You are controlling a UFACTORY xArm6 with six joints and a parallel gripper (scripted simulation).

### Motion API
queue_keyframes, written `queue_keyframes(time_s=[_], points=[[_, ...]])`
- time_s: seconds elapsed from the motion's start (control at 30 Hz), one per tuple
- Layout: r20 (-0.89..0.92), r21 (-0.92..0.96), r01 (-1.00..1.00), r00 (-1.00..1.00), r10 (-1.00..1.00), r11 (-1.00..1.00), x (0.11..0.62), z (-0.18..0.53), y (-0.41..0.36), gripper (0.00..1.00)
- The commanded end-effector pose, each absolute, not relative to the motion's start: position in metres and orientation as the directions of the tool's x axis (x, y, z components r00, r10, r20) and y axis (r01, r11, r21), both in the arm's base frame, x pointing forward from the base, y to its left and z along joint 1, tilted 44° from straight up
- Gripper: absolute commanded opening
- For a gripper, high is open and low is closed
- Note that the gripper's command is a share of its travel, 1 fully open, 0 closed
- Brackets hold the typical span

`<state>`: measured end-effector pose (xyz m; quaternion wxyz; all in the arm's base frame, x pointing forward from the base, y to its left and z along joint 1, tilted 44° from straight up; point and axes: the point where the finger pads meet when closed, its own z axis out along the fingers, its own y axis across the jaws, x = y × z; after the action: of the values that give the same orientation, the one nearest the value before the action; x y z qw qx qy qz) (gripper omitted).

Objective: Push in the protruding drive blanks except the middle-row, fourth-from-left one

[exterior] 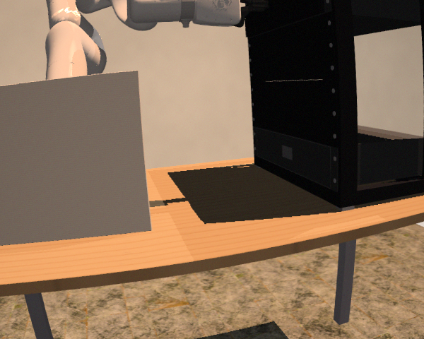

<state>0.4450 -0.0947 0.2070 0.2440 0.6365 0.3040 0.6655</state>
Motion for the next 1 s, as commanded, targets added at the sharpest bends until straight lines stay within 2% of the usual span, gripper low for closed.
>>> queue_keyframes(time_s=[0.0,0.97], points=[[0.698,0.716,0.060,-0.072,0.713,-0.695,0.446,0.208,-0.095,0.00],[0.698,0.716,0.060,-0.072,0.713,-0.695,0.461,0.208,-0.094,0.00]])
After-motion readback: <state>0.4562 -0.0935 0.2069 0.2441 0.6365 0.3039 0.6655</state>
